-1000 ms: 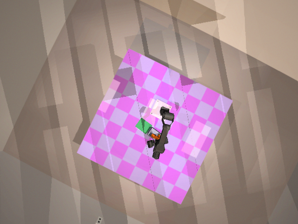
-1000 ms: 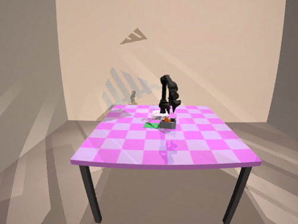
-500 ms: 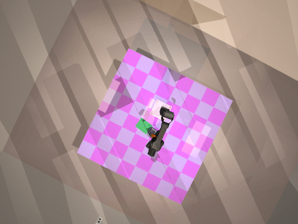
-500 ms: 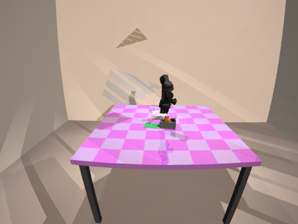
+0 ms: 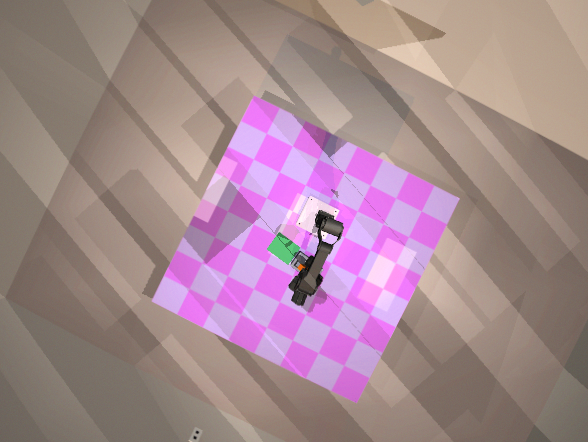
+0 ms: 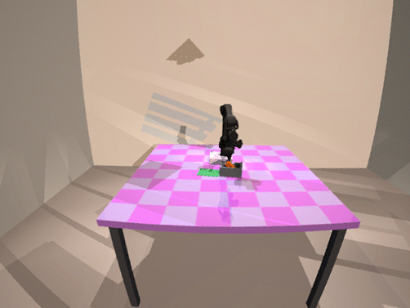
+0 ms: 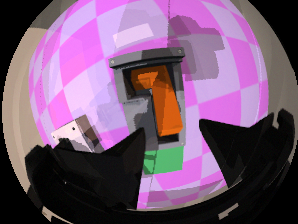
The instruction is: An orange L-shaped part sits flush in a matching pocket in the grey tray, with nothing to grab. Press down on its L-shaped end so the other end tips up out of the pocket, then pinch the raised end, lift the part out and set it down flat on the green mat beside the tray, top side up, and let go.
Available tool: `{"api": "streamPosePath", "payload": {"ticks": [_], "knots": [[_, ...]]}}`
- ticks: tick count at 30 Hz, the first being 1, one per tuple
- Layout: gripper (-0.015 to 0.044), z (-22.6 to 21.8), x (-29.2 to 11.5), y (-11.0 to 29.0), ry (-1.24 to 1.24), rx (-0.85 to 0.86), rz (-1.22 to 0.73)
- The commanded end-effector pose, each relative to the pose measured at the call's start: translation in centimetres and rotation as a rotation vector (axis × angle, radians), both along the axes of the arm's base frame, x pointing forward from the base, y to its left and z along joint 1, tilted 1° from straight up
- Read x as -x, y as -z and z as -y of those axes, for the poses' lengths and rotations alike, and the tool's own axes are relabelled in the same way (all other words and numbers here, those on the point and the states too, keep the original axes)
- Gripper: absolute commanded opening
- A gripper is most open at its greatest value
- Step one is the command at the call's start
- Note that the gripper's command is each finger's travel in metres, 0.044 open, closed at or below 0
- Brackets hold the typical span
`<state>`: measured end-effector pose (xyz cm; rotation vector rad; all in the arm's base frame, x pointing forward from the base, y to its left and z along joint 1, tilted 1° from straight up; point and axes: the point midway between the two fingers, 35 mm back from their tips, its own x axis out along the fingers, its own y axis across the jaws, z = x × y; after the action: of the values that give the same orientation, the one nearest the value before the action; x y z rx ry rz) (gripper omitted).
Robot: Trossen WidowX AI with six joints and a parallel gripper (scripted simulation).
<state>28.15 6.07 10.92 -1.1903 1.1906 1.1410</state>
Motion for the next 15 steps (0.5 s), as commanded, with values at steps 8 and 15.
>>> {"api": "streamPosePath", "payload": {"ticks": [8,15], "knots": [[0.028,0.0,-0.1,1.8,-0.005,0.002,-0.004],[0.028,0.0,-0.1,3.0,-0.005,0.002,-0.004]]}}
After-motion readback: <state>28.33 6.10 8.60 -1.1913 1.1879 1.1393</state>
